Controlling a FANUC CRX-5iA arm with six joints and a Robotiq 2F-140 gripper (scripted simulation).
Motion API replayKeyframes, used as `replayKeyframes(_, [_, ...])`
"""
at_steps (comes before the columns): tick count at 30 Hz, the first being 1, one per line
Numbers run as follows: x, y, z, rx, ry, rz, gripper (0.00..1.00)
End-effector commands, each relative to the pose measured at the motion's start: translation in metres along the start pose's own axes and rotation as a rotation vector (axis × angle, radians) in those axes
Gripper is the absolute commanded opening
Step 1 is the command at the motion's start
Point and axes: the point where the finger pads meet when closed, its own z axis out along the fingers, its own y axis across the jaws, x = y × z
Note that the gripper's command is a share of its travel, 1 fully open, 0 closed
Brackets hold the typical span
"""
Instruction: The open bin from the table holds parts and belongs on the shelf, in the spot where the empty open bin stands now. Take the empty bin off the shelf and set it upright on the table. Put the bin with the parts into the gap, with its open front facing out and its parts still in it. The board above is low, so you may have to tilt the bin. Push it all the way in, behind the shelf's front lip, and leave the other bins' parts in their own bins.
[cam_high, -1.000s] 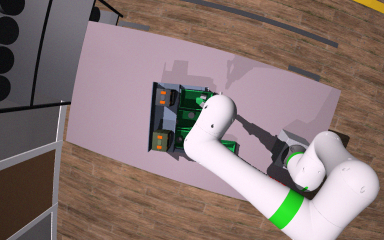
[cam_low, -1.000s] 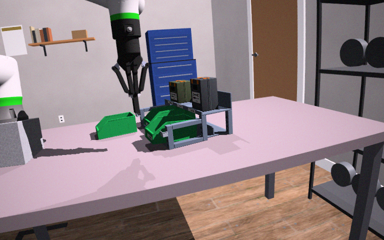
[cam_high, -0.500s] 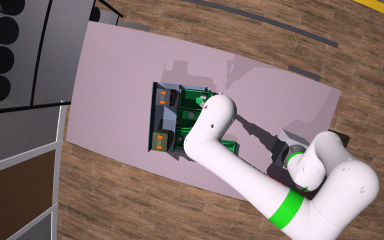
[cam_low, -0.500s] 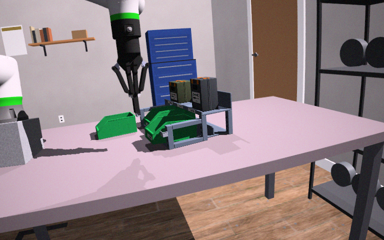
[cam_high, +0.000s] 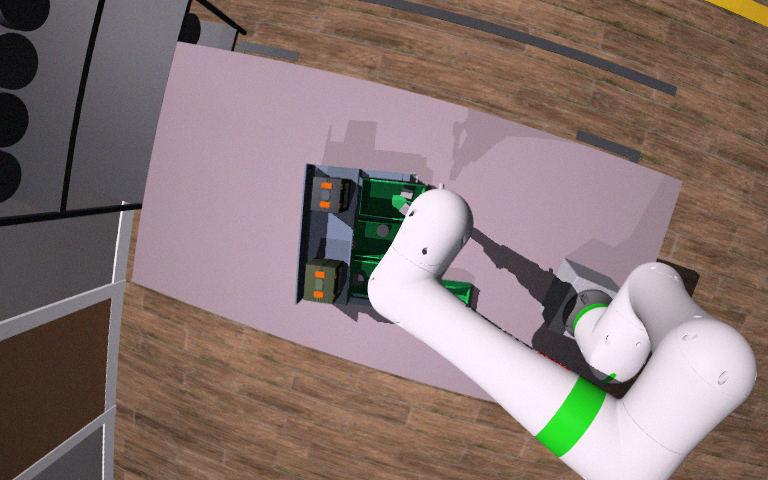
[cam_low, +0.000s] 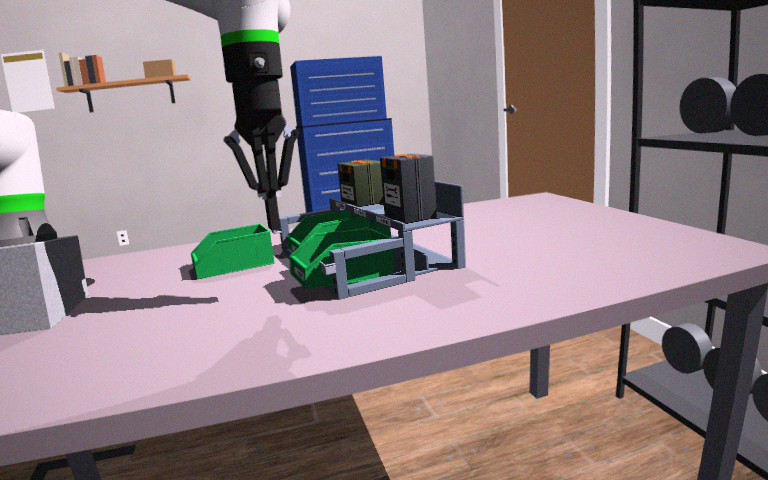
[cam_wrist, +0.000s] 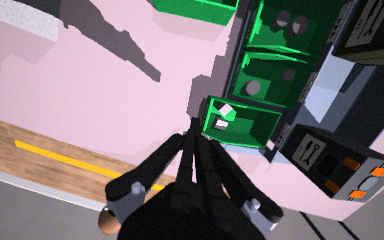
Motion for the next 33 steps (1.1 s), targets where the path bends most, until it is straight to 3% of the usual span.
replayKeyframes(1, [0.000,0.000,0.003,-0.001,-0.001,0.000,0.10])
replayKeyframes(10, [-0.001,0.000,0.020,-0.001,-0.001,0.000,0.10])
replayKeyframes(33, [-0.001,0.000,0.088,-0.001,-0.001,0.000,0.10])
